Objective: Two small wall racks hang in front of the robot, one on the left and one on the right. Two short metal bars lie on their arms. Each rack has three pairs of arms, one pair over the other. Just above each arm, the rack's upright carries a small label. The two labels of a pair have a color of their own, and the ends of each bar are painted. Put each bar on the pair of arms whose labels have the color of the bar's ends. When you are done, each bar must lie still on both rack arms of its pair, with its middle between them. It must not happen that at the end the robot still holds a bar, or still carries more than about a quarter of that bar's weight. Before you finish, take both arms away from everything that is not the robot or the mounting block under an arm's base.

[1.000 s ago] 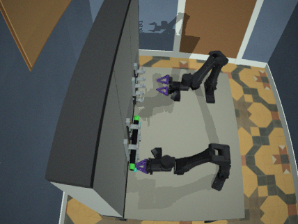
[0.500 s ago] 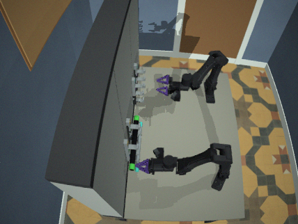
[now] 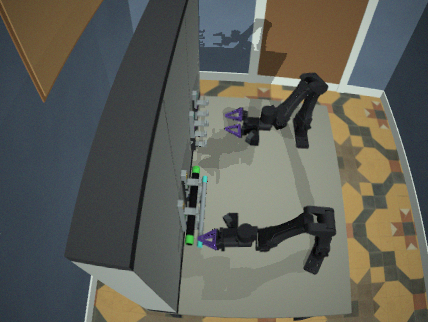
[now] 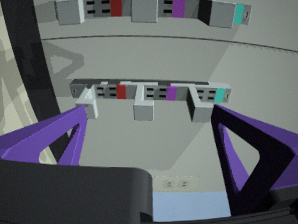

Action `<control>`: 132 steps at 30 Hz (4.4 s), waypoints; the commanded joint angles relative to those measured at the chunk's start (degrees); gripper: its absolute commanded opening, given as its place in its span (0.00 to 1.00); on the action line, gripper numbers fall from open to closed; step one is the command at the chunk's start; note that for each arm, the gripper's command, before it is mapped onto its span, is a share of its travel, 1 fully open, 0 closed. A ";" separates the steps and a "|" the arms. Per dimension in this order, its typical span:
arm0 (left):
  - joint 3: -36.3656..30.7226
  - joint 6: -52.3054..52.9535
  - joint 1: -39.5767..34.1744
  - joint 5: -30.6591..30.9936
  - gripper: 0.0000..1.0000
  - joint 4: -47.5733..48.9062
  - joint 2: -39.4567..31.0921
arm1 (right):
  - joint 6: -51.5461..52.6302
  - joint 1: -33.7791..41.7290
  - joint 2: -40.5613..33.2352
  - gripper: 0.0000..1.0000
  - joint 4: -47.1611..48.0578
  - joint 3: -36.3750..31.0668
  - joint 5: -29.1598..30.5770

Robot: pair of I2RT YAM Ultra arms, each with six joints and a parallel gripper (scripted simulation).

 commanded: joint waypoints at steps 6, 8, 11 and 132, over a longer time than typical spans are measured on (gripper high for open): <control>-1.52 -1.92 -0.51 0.00 0.00 5.01 -3.23 | 0.13 0.53 -0.27 1.00 1.58 0.20 0.25; -1.82 -1.91 -0.48 0.02 0.00 5.10 -3.46 | 0.13 0.53 -0.27 1.00 1.58 0.20 0.25; -2.29 -1.91 -0.44 0.06 0.00 5.21 -3.82 | 0.13 0.53 -0.27 1.00 1.58 0.20 0.25; 10.26 -2.06 -25.50 -24.95 0.00 -9.42 -5.95 | 0.13 0.53 -0.27 1.00 1.58 0.20 0.25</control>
